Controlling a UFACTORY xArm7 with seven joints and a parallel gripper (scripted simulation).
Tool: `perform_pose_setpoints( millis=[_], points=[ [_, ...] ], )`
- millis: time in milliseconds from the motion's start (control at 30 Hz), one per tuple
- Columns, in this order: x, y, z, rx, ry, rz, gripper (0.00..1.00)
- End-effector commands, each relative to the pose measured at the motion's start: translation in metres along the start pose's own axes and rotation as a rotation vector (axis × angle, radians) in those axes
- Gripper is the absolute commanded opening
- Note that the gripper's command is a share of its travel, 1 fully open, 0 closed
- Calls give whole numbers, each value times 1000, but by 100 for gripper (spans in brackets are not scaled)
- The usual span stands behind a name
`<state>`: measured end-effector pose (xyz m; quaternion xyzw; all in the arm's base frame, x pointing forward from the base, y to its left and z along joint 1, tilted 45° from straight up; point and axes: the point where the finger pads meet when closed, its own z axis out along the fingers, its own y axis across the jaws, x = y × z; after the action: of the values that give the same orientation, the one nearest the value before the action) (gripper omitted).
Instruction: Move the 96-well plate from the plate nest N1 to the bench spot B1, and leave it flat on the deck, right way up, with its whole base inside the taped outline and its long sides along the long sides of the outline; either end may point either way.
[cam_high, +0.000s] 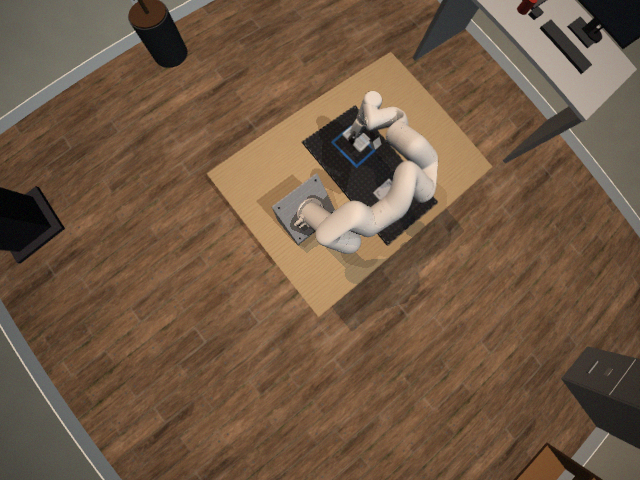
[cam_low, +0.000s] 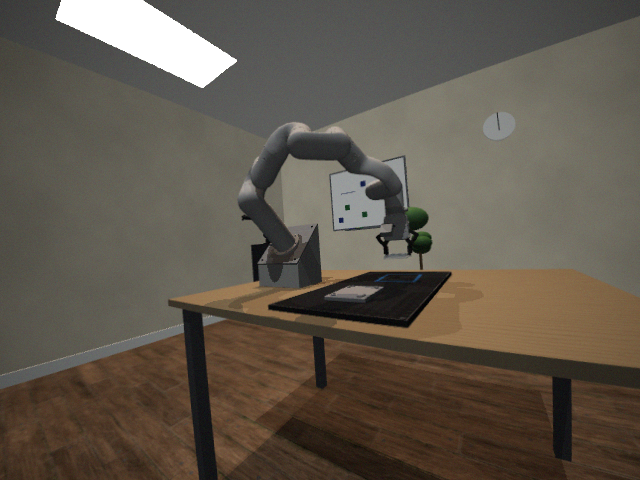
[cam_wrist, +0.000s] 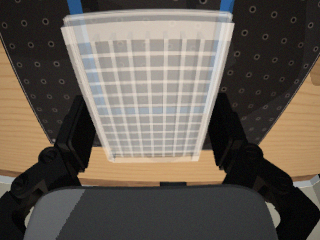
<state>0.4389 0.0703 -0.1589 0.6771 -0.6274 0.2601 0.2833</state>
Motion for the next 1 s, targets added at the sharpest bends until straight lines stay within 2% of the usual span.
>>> perform_pose_setpoints(
  millis=[0, 200, 967],
  points=[
    [-1, -1, -2, 4, -3, 0, 0],
    [-1, -1, -2, 4, -3, 0, 0],
    [-1, -1, 33, 4, -3, 0, 0]
  ],
)
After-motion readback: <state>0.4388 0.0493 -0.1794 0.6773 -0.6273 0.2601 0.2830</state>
